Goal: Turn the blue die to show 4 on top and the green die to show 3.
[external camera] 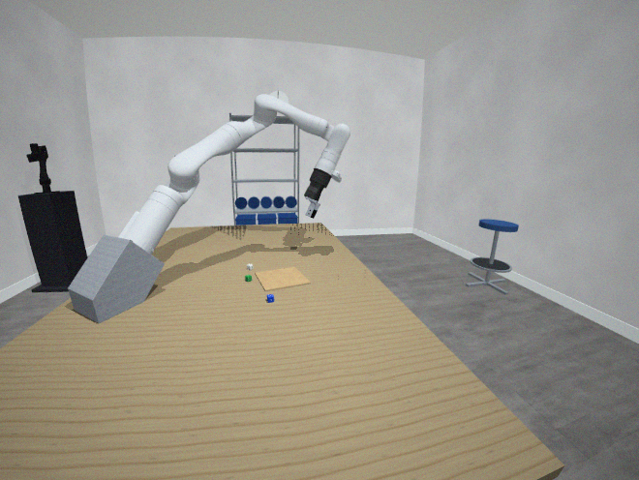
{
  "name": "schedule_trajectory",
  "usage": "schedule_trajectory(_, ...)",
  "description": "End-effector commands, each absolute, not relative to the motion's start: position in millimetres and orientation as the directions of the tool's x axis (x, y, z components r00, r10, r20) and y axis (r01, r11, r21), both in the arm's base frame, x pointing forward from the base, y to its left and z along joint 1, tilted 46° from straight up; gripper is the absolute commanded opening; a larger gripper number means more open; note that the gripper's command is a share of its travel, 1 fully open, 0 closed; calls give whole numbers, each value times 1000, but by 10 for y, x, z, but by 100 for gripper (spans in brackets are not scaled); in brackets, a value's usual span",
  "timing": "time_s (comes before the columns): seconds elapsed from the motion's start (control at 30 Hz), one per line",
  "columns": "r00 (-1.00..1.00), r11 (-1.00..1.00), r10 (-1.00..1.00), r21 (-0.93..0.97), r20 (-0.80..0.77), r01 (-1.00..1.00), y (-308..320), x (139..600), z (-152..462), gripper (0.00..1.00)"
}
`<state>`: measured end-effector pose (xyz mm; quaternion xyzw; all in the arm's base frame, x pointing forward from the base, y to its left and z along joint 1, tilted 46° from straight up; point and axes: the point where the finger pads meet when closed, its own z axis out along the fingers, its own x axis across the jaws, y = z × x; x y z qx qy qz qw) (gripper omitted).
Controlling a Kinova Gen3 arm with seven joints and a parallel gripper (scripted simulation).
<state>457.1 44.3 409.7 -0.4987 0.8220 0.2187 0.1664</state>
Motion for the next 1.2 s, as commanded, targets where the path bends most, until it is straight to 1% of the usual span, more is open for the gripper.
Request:
schedule_trajectory(0.0,-566,494,-675,279,-475,-823,129,4588,3758,100)
schedule_trajectory(0.1,-701,596,-548,375,-456,-710,-146,4576,3444,100)
schedule_trajectory(0.2,-780,653,-450,436,-434,-619,-331,4548,3236,100)
schedule_trajectory(0.3,-873,714,-295,518,-389,-472,-593,4482,2944,100)
schedule_trajectory(0.37,-873,714,-295,518,-389,-472,-593,4482,2944,100)
schedule_trajectory(0.4,-887,722,-264,532,-379,-443,-641,4467,2890,100)
schedule_trajectory(0.43,-924,742,-165,574,-345,-346,-792,4410,2723,100)
schedule_trajectory(0.5,-949,752,-65,610,-307,-249,-935,4346,2563,100)
schedule_trajectory(0.53,-950,752,-64,611,-307,-248,-937,4344,2560,100)
schedule_trajectory(0.57,-963,752,30,641,-268,-155,-1067,4275,2413,100)
schedule_trajectory(0.6,-963,751,37,643,-265,-148,-1075,4270,2404,100)
schedule_trajectory(0.63,-966,743,122,666,-228,-63,-1189,4200,2273,100)
schedule_trajectory(0.67,-966,741,134,669,-222,-51,-1205,4190,2255,100)
schedule_trajectory(0.7,-959,725,214,688,-185,29,-1309,4117,2134,100)
schedule_trajectory(0.73,-958,722,226,691,-178,42,-1326,4104,2114,100)
schedule_trajectory(0.77,-942,699,305,705,-139,122,-1426,4024,1995,100)
schedule_trajectory(0.8,-940,696,313,706,-135,130,-1436,4016,1983,100)
schedule_trajectory(0.87,-898,643,434,722,-68,256,-1590,3873,1794,100)
schedule_trajectory(0.97,-886,628,461,724,-53,284,-1624,3838,1751,100)
schedule_trajectory(1.07,-785,519,618,727,46,450,-1821,3601,1488,100)
schedule_trajectory(1.1,-783,516,620,727,47,453,-1824,3596,1484,100)
schedule_trajectory(1.17,-721,452,687,721,95,526,-1909,3471,1361,100)
